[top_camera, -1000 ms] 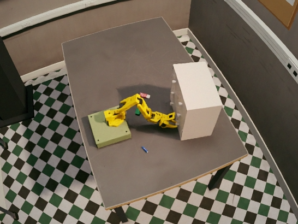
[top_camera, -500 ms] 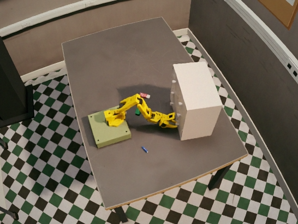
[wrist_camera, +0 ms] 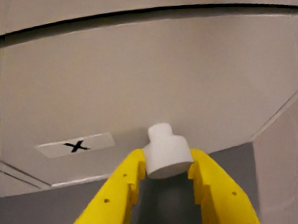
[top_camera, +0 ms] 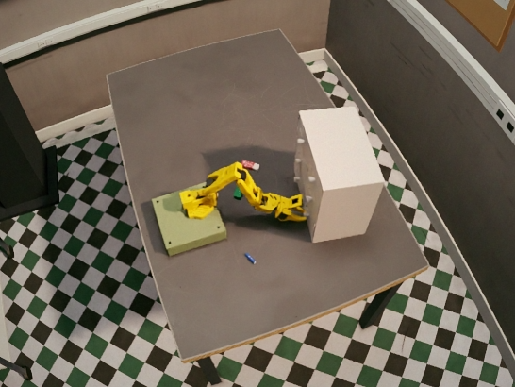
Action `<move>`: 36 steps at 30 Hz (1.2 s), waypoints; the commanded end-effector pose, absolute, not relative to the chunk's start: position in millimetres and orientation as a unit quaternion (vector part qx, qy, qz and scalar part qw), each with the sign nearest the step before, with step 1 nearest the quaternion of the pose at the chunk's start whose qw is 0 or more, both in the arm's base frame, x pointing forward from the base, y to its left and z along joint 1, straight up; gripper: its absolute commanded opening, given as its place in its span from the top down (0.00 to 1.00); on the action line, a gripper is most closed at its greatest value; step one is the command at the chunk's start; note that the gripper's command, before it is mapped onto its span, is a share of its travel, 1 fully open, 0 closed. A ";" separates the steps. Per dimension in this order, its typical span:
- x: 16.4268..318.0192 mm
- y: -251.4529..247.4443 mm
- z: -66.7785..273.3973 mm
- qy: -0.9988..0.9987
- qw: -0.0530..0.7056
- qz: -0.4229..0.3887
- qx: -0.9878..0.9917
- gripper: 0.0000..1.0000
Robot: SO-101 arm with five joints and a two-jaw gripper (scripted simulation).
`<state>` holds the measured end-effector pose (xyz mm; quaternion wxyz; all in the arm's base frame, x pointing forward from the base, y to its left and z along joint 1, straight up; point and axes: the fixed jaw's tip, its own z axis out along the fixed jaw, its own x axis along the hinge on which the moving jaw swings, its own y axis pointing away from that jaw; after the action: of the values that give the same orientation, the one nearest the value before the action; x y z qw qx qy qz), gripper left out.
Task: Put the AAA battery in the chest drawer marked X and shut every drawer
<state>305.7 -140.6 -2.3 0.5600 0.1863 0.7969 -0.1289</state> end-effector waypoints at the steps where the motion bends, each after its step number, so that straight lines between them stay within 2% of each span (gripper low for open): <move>1: 305.6 -133.6 -2.9 0.799 0.560 -0.120 0.182 1.00; 36: 293.3 -137.3 0.3 0.797 0.558 -0.129 0.191 1.00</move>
<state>295.7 -138.6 -2.2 0.5561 0.1909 0.7986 -0.1289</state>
